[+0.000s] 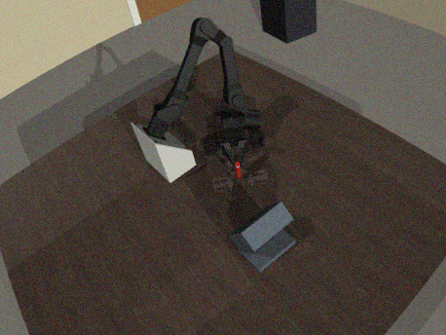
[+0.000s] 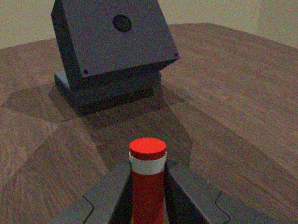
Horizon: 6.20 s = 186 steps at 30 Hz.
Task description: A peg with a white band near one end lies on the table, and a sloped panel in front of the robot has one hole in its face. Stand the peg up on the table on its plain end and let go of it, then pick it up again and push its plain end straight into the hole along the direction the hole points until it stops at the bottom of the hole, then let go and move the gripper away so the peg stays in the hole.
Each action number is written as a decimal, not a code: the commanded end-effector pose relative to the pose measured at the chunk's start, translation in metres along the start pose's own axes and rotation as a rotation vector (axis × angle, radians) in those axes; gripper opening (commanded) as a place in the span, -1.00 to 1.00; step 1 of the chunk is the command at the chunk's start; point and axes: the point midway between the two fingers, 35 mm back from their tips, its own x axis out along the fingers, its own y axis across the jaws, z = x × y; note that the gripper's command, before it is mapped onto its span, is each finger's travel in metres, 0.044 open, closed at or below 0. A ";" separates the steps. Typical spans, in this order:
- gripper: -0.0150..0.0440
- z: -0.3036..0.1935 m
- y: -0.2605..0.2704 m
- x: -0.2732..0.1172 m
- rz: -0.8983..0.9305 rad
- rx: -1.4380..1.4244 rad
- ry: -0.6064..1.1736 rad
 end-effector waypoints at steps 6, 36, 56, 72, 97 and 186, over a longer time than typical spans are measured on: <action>-0.33 -0.002 -0.001 -0.002 0.000 -0.002 -0.004; -0.33 -0.005 -0.003 -0.007 0.011 -0.006 -0.046; -0.33 -0.007 -0.004 -0.010 0.020 -0.008 -0.073; -0.05 -0.005 -0.005 -0.010 0.025 -0.009 -0.085; -0.05 -0.005 -0.005 -0.010 0.025 -0.009 -0.085; 1.00 0.070 -0.031 -0.008 -0.221 -0.211 1.123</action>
